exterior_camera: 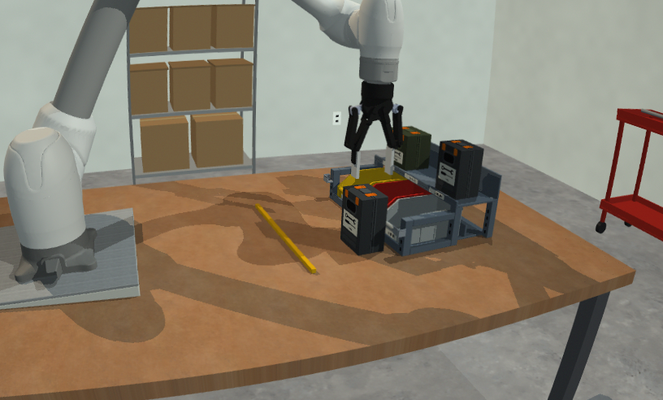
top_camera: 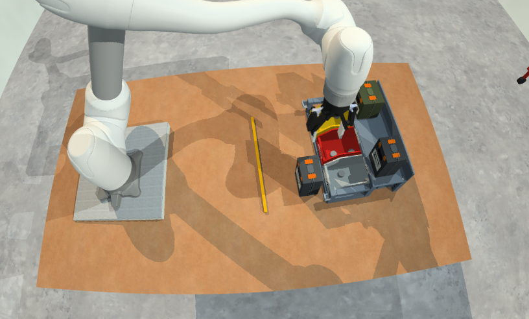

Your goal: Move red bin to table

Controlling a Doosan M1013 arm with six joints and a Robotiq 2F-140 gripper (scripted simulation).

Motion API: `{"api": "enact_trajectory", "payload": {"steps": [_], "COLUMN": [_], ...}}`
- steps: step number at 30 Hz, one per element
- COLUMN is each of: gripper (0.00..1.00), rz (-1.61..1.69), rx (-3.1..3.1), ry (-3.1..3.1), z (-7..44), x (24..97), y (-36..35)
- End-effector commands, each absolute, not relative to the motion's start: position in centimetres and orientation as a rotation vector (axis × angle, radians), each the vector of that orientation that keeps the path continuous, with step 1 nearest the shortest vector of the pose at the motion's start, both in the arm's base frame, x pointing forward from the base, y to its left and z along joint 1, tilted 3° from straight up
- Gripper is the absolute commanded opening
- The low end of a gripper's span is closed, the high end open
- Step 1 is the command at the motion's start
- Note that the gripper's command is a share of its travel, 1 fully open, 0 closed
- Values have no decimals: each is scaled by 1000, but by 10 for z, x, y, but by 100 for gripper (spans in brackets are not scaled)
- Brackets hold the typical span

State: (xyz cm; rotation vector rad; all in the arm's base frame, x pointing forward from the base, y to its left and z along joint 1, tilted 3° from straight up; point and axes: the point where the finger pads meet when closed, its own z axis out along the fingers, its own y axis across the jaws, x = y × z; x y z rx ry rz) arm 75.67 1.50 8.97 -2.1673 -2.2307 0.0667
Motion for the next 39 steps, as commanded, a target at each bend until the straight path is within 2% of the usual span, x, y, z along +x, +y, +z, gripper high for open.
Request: {"api": "enact_trajectory", "payload": {"steps": [1, 21, 26, 39], "gripper": [57, 57, 57, 57], "rz": [66, 66, 66, 66], "rx": [-2167, -2167, -2167, -2167], "ry": [-2231, -2231, -2231, -2231], "z": [90, 90, 60, 51], "x": [757, 757, 754, 753], "y": [15, 15, 15, 15]}}
